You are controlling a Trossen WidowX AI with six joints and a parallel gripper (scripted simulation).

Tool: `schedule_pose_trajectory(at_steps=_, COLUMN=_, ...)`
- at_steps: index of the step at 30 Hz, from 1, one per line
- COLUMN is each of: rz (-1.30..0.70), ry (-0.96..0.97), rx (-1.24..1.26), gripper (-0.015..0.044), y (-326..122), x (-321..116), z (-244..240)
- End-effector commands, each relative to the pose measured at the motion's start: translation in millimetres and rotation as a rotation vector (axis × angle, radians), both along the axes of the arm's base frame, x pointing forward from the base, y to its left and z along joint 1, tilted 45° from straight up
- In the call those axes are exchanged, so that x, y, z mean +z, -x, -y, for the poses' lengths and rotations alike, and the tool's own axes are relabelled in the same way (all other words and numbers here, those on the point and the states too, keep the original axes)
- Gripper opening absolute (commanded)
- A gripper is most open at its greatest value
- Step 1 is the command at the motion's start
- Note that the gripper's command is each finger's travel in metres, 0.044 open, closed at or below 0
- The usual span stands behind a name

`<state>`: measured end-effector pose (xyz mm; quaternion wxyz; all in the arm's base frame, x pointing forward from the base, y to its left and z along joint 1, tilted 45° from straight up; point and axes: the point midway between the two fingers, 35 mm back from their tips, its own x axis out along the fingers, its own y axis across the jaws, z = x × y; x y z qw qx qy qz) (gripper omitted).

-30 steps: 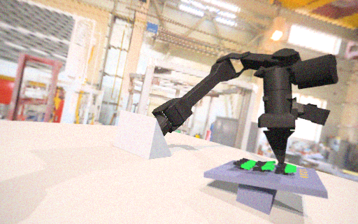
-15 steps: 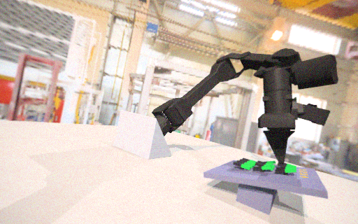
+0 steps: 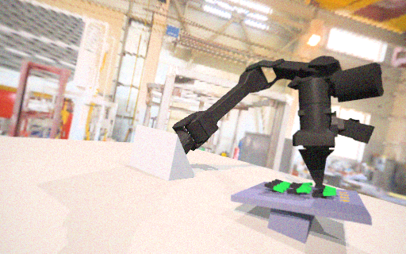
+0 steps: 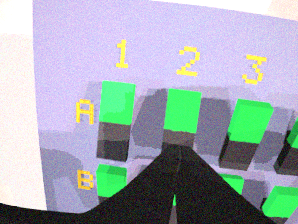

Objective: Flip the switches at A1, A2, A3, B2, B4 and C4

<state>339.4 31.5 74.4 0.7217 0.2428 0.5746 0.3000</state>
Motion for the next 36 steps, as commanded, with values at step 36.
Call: schedule_pose_trajectory(at_steps=36, rz=-0.022, ry=0.002, rx=0.016, gripper=0.0000, y=7, x=42, z=43)
